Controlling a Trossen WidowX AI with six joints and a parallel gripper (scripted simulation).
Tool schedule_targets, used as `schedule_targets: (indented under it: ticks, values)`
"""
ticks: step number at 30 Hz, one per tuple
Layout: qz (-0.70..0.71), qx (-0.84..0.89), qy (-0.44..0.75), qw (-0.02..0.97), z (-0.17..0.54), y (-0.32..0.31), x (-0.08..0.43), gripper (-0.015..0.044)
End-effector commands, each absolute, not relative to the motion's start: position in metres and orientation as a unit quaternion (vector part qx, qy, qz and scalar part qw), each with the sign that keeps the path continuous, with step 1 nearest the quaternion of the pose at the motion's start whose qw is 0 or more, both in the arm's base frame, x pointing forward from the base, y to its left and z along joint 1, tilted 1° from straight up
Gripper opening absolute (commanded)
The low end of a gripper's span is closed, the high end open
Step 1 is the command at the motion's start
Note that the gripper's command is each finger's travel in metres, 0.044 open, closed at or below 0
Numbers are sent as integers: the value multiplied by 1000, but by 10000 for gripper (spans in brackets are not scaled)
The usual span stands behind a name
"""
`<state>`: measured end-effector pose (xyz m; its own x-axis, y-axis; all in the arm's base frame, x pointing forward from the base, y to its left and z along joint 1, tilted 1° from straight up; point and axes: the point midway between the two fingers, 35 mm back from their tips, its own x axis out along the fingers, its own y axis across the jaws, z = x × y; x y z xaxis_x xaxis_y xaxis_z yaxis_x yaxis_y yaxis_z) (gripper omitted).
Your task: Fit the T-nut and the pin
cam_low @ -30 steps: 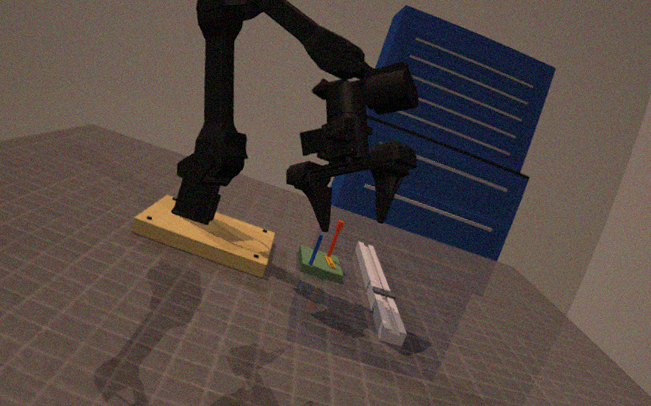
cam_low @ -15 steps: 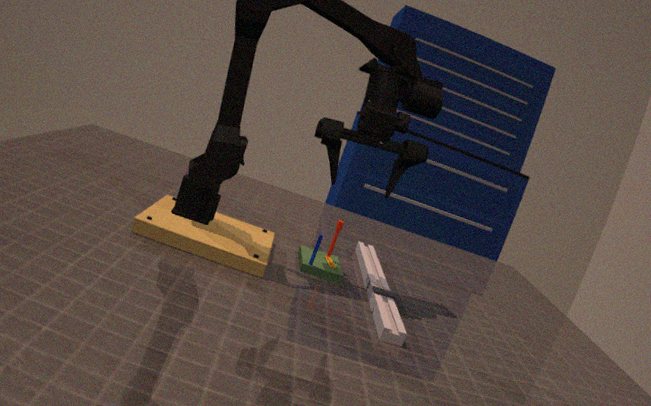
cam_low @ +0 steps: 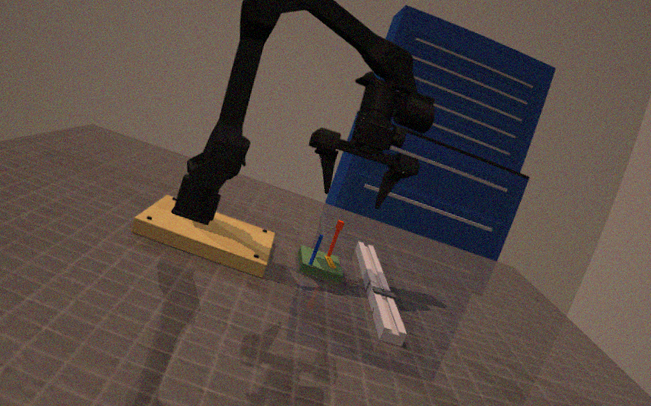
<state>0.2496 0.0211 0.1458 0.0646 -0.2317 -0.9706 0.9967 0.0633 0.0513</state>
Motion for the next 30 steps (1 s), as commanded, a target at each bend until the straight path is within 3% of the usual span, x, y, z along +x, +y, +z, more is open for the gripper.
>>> schedule_targets:
  ticks: [1, 30]
  values:
    - [-532, 432, 439, 581, 119, 21, 248, 440]
    - [-532, 432, 439, 581, 77, 24, 250, 440]
